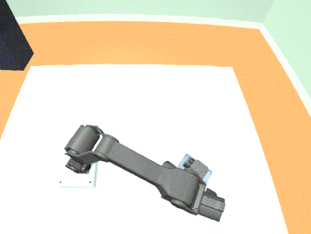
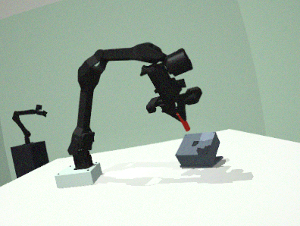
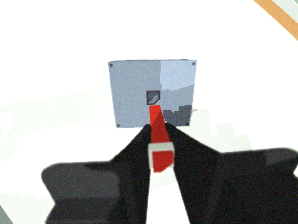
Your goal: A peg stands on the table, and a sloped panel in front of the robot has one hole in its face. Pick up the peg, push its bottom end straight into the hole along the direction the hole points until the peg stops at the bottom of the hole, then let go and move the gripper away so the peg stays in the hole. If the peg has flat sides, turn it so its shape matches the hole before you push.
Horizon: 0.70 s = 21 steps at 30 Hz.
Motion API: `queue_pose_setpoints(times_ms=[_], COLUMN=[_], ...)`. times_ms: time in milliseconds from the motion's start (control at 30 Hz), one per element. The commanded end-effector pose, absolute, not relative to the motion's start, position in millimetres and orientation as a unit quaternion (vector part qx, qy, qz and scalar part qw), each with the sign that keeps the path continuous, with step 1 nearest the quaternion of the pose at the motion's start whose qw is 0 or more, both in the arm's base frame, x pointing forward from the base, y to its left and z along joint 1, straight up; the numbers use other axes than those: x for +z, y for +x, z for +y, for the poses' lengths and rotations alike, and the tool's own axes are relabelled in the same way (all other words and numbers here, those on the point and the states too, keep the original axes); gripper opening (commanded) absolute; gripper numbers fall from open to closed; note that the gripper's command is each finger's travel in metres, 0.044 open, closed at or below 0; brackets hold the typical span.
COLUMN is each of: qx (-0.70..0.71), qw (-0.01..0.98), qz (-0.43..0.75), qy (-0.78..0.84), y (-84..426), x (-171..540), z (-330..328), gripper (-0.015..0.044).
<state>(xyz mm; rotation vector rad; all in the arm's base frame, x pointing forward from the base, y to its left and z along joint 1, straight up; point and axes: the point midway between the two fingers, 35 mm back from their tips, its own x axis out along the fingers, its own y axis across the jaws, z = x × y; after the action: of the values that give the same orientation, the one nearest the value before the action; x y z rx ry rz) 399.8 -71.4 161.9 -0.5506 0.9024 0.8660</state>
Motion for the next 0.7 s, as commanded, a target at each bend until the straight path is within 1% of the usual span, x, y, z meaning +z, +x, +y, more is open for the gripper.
queue_pose_setpoints(times_ms=[0,667], qx=[0.401,0.394], qw=[0.777,0.784], qz=[0.419,0.419], qy=[-0.244,-0.232], y=[401.9,409.8], x=[152.6,132.1], z=[-68.0,-62.2], gripper=[0.0000,0.0000])
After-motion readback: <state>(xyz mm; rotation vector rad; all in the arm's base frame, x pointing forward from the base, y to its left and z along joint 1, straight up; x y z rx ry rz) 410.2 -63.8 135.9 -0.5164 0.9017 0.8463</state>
